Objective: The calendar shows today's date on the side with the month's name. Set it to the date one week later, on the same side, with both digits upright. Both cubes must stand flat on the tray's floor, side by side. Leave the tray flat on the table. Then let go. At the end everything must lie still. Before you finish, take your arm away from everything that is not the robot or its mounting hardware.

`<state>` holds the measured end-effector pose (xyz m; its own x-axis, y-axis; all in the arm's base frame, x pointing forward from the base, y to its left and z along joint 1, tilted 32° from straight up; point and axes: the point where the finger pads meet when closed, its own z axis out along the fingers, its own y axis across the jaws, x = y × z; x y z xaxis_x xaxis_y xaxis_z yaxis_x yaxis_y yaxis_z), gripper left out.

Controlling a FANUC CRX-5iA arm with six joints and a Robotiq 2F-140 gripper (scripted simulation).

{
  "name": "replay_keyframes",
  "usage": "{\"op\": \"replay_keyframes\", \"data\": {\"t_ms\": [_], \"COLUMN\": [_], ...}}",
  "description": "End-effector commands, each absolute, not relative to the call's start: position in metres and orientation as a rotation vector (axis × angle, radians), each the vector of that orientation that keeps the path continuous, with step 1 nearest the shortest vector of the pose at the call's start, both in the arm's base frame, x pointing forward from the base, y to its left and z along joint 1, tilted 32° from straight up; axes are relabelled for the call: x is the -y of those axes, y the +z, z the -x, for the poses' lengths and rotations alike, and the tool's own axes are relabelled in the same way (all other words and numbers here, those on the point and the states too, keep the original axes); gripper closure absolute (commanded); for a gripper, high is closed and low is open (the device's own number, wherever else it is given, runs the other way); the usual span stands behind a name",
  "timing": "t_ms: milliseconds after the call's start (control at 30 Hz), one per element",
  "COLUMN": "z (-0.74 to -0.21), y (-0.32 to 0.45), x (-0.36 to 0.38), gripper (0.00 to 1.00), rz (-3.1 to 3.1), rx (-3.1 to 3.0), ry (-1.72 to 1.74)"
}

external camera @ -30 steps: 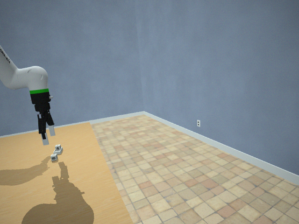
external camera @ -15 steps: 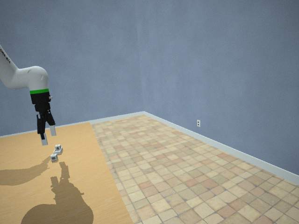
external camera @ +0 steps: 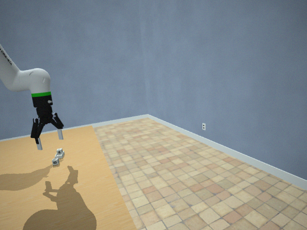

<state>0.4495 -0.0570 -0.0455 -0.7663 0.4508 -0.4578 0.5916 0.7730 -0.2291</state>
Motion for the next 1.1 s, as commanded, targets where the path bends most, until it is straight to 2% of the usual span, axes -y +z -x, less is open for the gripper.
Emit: {"op": "replay_keyframes", "data": {"t_ms": [0,667,1000,1033,1067], "z": [-0.4498,-0.4511,-0.4513,-0.4513,-0.4513], "y": [-0.0461,-0.0492,-0.0499,-0.0499,-0.0499], "x": [0.0572,0.0591,0.0595,0.0595,0.0595], "gripper": [0.00,0.00,0.00,0.72,0.72], "rz": [-0.963,-1.700,-1.839,-1.839,-1.839], "rx": [-2.485,-1.973,-1.834,-1.834,-1.834], "ry": [-0.474,-0.241,-0.187,-0.187,-0.187]}}
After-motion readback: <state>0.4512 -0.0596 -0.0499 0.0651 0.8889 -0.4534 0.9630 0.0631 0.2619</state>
